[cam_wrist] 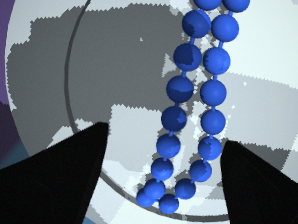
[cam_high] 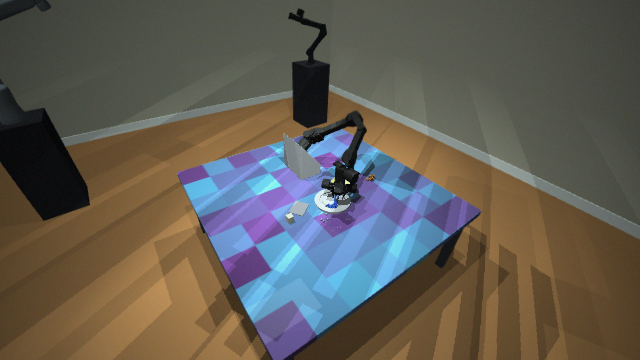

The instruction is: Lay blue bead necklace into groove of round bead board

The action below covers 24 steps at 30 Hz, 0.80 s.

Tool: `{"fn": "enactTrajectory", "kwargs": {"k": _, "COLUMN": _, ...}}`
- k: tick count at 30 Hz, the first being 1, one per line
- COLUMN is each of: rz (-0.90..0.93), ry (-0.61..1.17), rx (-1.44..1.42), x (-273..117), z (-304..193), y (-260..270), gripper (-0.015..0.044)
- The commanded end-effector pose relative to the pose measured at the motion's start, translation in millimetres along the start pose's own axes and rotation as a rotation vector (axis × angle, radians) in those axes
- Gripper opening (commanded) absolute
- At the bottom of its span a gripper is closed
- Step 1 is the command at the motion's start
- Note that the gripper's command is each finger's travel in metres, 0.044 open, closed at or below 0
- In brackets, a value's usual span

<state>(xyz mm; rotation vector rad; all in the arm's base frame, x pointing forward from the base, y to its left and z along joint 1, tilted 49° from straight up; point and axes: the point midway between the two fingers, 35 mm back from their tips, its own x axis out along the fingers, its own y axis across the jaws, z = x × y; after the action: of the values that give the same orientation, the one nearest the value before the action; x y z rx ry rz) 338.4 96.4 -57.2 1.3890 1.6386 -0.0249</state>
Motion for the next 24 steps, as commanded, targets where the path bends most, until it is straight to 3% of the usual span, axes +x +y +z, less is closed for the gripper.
{"fn": "enactTrajectory", "kwargs": {"k": 1, "rz": 0.000, "ry": 0.000, "rx": -0.001, "x": -0.2, "z": -0.1, "y": 0.3, "gripper": 0.0074}}
{"fn": "enactTrajectory", "kwargs": {"k": 3, "rz": 0.000, "ry": 0.000, "rx": -0.001, "x": -0.2, "z": -0.1, "y": 0.3, "gripper": 0.0021}}
{"fn": "enactTrajectory", "kwargs": {"k": 6, "rz": 0.000, "ry": 0.000, "rx": -0.001, "x": -0.2, "z": -0.1, "y": 0.3, "gripper": 0.0001}}
{"fn": "enactTrajectory", "kwargs": {"k": 24, "rz": 0.000, "ry": 0.000, "rx": -0.001, "x": -0.2, "z": -0.1, "y": 0.3, "gripper": 0.0000}}
